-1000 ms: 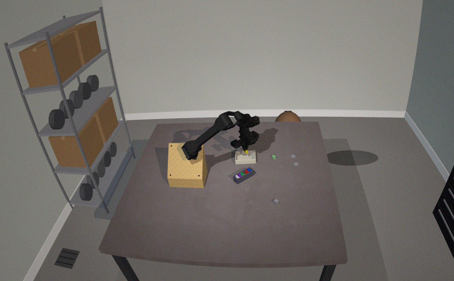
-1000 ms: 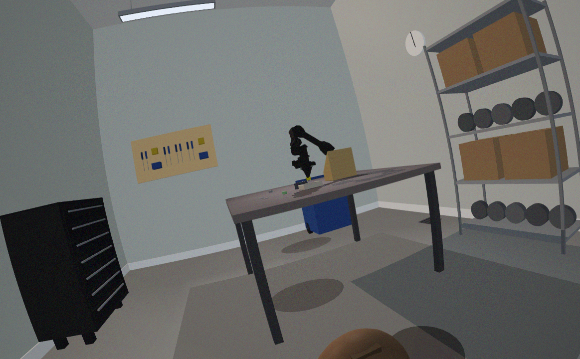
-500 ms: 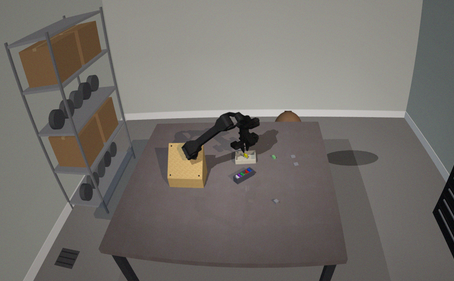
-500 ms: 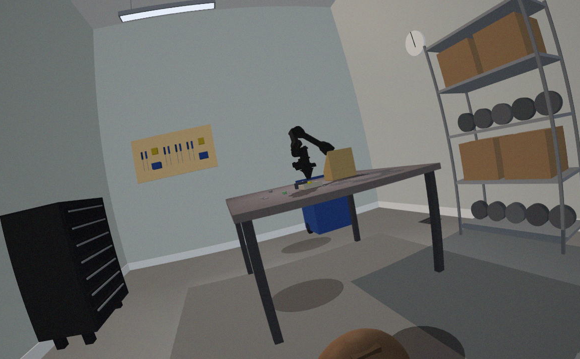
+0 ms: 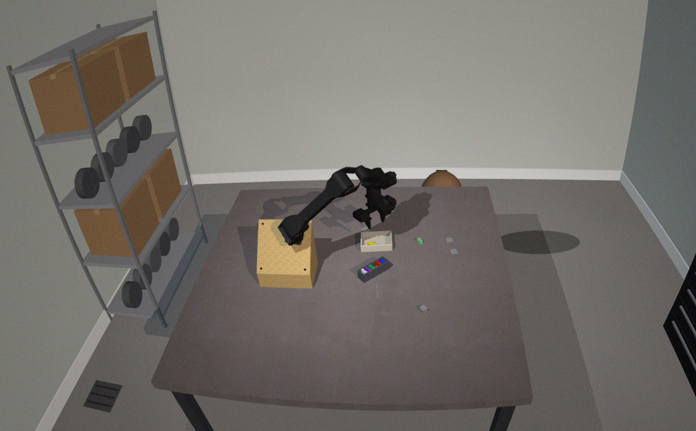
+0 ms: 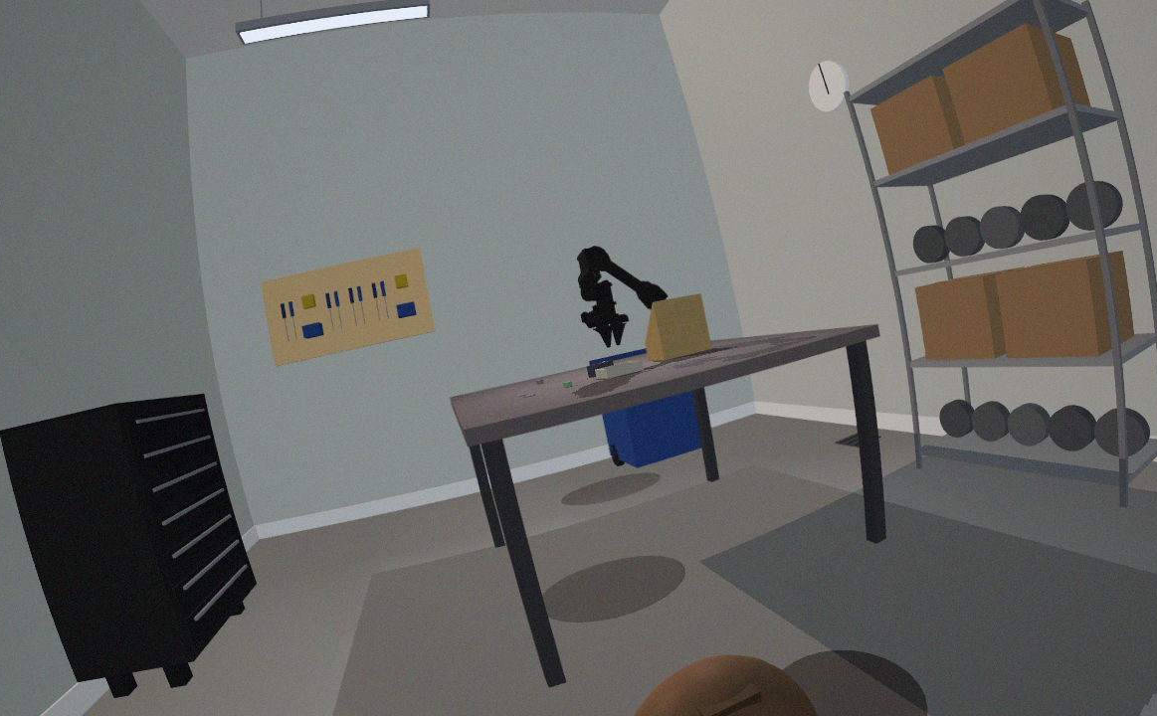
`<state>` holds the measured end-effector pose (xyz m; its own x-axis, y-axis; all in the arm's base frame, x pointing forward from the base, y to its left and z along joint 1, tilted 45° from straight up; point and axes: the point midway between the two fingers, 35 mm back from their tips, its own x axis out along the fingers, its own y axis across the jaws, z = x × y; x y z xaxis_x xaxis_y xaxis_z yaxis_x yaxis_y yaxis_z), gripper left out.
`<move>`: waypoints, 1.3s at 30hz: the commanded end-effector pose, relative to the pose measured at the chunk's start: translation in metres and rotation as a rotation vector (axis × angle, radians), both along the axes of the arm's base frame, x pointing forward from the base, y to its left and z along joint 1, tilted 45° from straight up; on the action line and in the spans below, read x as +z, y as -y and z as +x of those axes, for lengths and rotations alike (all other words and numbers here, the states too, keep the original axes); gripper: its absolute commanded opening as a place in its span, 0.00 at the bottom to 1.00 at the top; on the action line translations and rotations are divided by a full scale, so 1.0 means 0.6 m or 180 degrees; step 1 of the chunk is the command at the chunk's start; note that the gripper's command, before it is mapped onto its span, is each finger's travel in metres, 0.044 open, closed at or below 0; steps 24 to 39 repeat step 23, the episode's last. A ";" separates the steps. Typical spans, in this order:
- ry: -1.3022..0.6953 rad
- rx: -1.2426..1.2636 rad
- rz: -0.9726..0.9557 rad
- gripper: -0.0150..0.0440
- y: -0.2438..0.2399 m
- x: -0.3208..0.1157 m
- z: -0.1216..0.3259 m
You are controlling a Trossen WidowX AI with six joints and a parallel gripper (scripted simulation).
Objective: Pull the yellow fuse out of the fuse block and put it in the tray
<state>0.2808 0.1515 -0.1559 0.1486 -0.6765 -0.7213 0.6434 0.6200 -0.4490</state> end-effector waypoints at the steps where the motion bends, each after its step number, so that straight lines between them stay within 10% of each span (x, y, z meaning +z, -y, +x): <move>1: -0.0013 -0.0037 -0.0004 0.81 0.002 0.003 -0.002; 39: -0.0014 -0.0017 -0.0011 0.81 0.002 0.002 -0.001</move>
